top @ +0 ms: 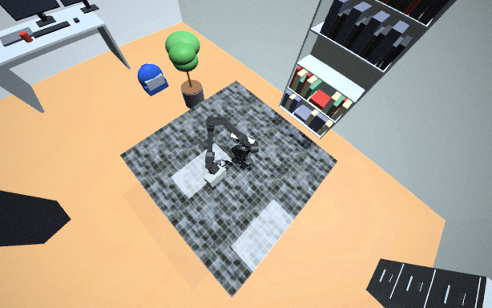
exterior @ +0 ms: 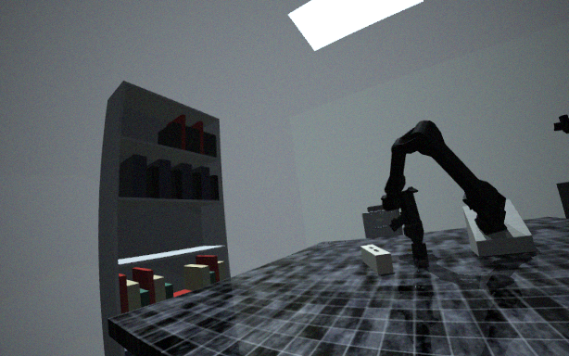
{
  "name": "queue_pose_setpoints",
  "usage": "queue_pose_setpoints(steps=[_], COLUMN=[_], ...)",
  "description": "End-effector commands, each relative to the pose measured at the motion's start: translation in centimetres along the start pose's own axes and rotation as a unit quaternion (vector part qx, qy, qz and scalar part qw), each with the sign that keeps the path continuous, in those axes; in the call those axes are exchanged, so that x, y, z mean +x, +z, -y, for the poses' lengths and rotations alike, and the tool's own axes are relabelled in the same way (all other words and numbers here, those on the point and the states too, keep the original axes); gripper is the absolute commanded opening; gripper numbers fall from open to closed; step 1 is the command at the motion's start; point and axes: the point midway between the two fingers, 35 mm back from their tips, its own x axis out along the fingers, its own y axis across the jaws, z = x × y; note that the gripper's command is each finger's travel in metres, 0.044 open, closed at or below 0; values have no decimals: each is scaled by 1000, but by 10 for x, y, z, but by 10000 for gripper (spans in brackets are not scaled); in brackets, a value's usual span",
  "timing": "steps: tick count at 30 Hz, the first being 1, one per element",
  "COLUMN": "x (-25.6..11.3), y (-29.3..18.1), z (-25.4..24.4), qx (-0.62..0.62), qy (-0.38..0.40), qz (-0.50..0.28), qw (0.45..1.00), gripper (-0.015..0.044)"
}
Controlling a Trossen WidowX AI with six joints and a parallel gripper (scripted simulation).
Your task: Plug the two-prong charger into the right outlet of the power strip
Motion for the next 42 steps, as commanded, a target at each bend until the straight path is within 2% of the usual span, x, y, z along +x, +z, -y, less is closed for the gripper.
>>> queue_pose_setpoints(steps=[1,7,18,25,29,42], x=[8,12,9,9,1,-46], y=[-2,-2,-1,-1,-1,-11], z=[-1,-1,-1,-1,0,1], qx=[5,5,0,0,1,6], qy=[6,6,1,1,1,5], qz=[-2,-2,-1,-1,-1,-2], qw=[1000,1000,1000,1000,1000,1000], gripper=[440,440,151,105,0,0])
